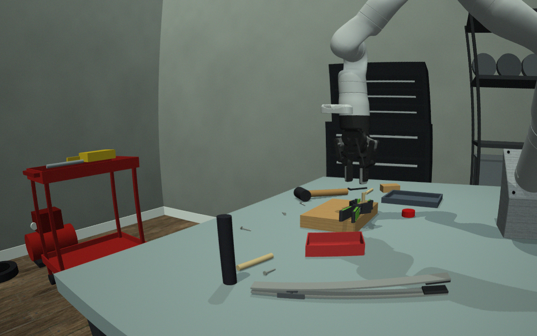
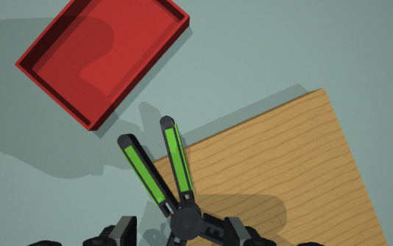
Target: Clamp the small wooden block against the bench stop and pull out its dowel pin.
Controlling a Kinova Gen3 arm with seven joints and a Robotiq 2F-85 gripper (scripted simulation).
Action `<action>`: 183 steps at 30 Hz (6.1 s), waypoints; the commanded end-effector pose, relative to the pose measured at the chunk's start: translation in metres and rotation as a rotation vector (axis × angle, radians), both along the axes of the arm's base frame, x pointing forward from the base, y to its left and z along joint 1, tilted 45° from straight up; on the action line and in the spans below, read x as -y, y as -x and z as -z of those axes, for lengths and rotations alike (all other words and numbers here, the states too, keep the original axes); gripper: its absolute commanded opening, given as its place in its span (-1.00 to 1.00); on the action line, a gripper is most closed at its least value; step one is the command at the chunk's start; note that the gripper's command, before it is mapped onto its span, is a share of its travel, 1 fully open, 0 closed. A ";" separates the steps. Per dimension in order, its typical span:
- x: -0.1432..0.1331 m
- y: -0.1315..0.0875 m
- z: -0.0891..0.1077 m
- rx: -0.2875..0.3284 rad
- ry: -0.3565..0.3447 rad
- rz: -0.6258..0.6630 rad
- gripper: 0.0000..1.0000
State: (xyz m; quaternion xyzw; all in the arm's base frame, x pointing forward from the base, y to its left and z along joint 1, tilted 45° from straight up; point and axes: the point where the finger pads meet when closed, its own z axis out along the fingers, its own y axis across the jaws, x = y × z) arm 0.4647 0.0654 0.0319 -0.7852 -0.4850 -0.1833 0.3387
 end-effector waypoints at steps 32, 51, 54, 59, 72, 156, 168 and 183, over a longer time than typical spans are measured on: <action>0.039 0.001 0.027 -0.532 0.033 0.522 0.07; 0.057 0.000 0.038 -0.729 0.042 0.733 0.07; 0.059 0.000 0.039 -0.750 0.042 0.757 0.07; 0.061 0.000 0.040 -0.768 0.043 0.776 0.07; 0.064 -0.001 0.041 -0.801 0.044 0.813 0.07; 0.043 0.001 0.061 -0.805 0.044 0.812 -0.33; 0.037 0.001 0.067 -0.805 0.044 0.813 -0.33; 0.036 0.001 0.068 -0.804 0.044 0.814 -0.33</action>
